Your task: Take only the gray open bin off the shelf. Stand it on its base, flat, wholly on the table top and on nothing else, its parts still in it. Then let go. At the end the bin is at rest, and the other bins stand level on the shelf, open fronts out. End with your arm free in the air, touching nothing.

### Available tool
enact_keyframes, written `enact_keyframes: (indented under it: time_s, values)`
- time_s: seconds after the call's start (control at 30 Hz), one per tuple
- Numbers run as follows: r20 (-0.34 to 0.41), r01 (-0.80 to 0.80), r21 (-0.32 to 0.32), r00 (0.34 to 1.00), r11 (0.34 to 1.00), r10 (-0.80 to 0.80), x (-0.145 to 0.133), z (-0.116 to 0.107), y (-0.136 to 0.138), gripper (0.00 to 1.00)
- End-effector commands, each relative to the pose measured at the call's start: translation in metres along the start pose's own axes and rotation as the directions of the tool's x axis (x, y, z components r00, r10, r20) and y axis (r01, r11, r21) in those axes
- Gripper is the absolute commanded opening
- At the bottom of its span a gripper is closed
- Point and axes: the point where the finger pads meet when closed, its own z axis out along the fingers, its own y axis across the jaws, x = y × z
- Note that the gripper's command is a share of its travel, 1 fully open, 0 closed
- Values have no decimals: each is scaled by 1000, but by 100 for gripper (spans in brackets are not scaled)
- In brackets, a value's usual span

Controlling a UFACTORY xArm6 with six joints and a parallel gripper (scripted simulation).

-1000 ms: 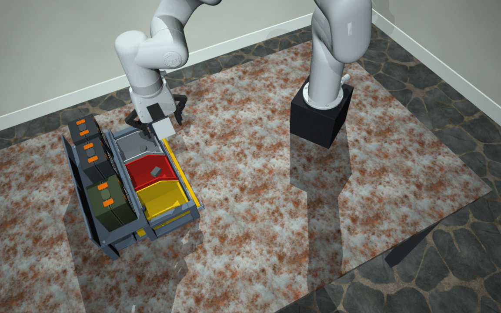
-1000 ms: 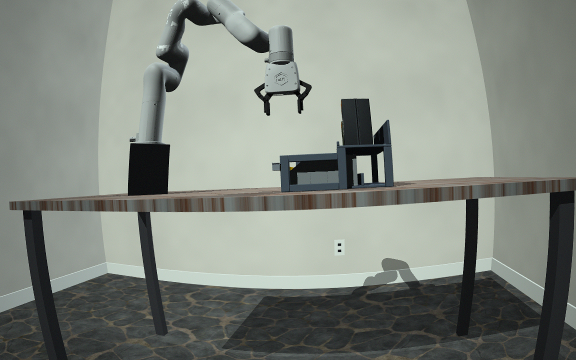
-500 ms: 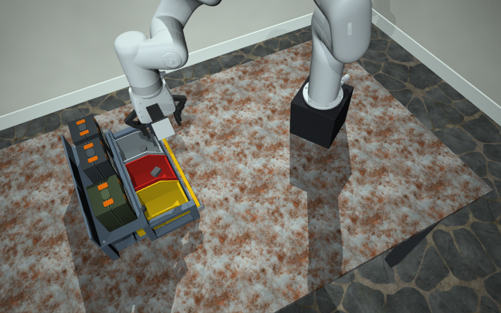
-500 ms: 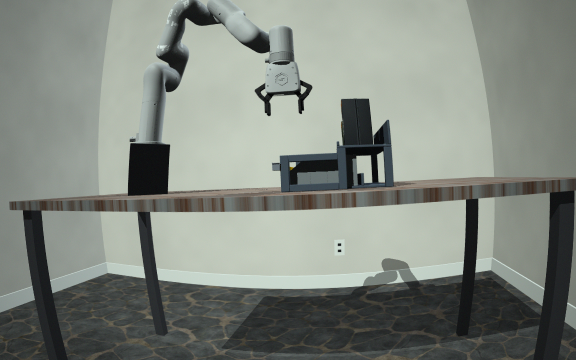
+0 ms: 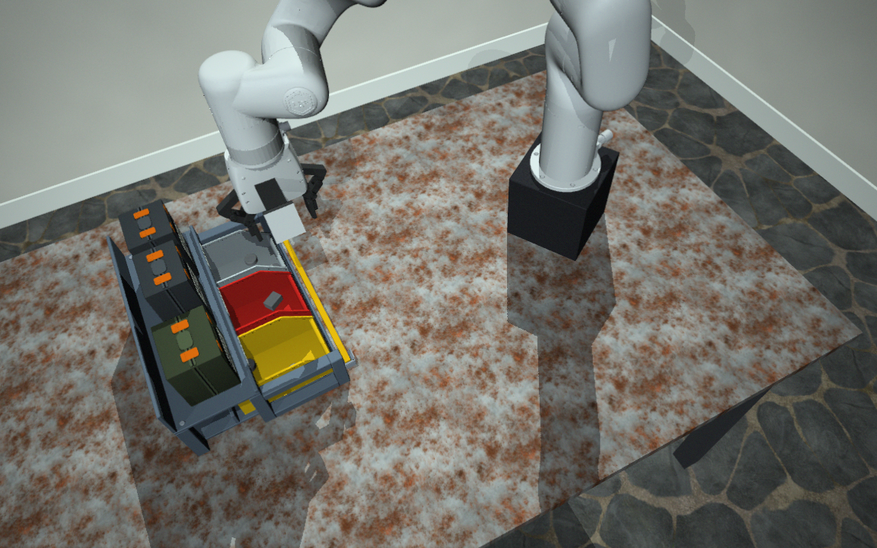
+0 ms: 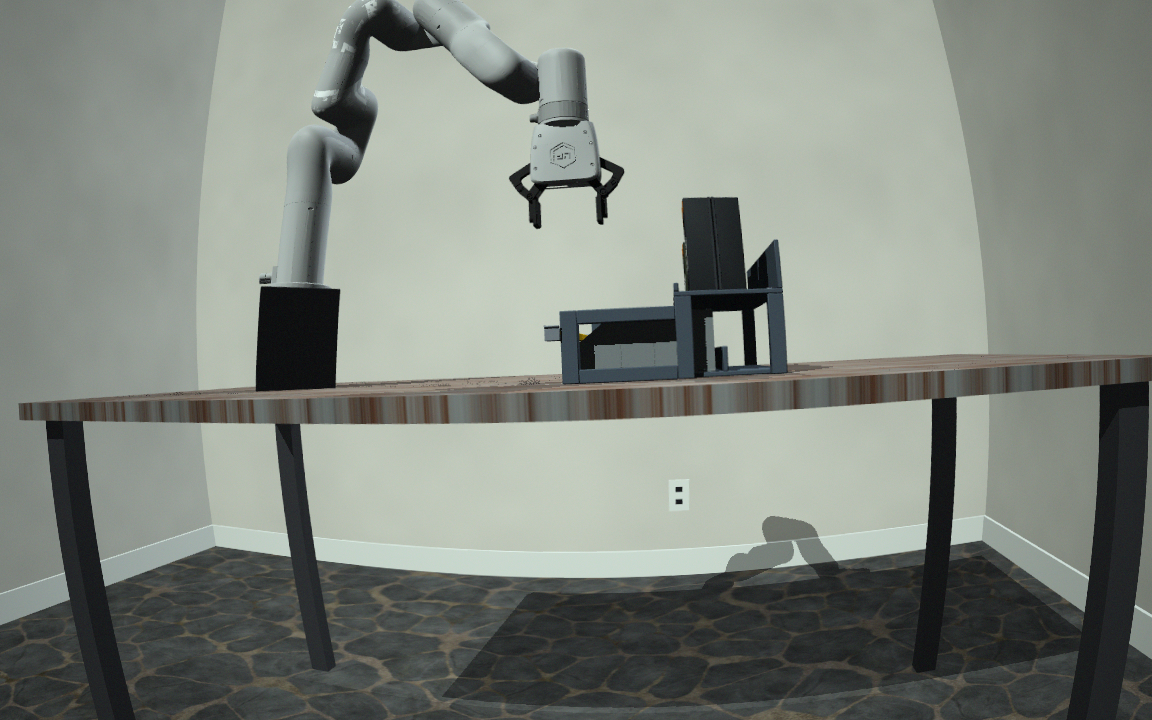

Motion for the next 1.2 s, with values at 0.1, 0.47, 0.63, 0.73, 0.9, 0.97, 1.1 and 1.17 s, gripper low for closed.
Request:
enact_keyframes:
  time_s: [0.1,0.47,0.63,0.73,0.9,0.97,1.1,1.17]
  values:
    - [1,0,-6,1000,1000,0,0,-6,2,100]
    - [1,0,-5,1000,1000,0,0,-7,2,100]
    - [1,0,-6,1000,1000,0,0,-9,2,100]
    - [1,0,-6,1000,1000,0,0,-9,2,100]
    - [1,0,-6,1000,1000,0,0,-9,2,100]
    - [1,0,-6,1000,1000,0,0,-9,2,100]
    - [1,0,-5,1000,1000,0,0,-10,2,100]
    - [1,0,-6,1000,1000,0,0,-10,2,100]
